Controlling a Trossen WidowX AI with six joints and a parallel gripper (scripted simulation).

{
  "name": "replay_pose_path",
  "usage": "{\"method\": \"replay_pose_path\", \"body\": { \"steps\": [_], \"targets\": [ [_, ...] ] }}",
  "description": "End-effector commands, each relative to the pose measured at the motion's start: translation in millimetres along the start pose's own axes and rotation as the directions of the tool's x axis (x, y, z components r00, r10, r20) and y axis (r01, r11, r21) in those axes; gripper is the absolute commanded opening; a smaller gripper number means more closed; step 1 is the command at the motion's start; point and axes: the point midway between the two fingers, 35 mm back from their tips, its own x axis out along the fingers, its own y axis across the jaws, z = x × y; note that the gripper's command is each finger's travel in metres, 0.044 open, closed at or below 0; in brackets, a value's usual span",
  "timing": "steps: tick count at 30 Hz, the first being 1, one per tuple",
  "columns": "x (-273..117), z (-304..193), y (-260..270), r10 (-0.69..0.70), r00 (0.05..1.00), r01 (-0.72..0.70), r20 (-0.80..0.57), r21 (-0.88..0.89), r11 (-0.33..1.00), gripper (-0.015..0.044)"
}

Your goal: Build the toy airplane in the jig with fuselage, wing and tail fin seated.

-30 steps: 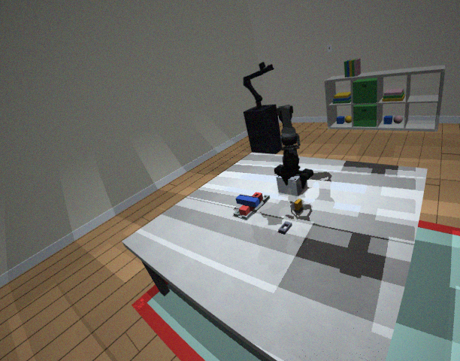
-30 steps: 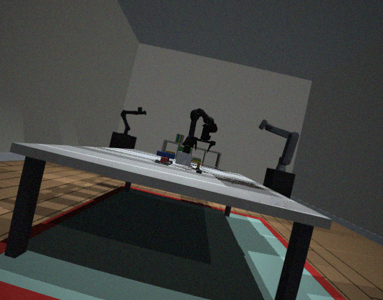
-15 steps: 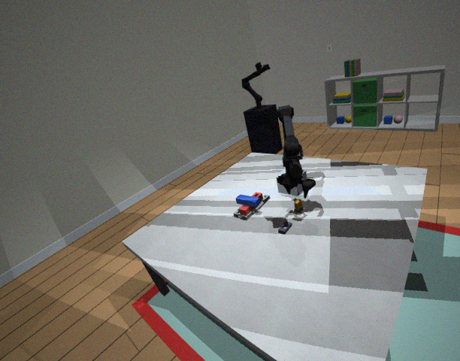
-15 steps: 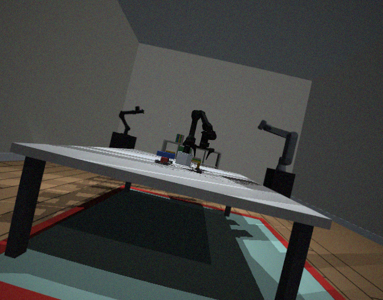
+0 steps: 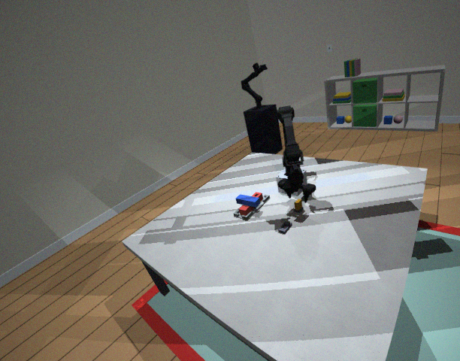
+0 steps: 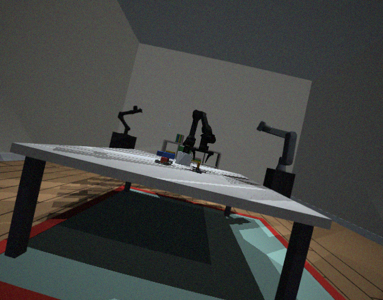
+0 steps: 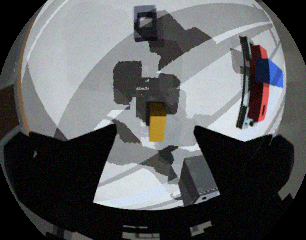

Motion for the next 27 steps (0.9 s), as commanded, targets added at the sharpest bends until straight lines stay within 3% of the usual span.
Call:
{"method": "replay_pose_path", "body": {
  "steps": [1,25,27],
  "targets": [
    [9,-1,-1,-0.003,1.000,0.003,-0.005,0.007,1.000,0.0440],
    [44,-3,-2,-0.003,1.000,0.003,-0.006,0.007,1.000,0.0440],
    [44,-3,-2,-0.003,1.000,0.003,-0.006,0.007,1.000,0.0387]
  ]
}}
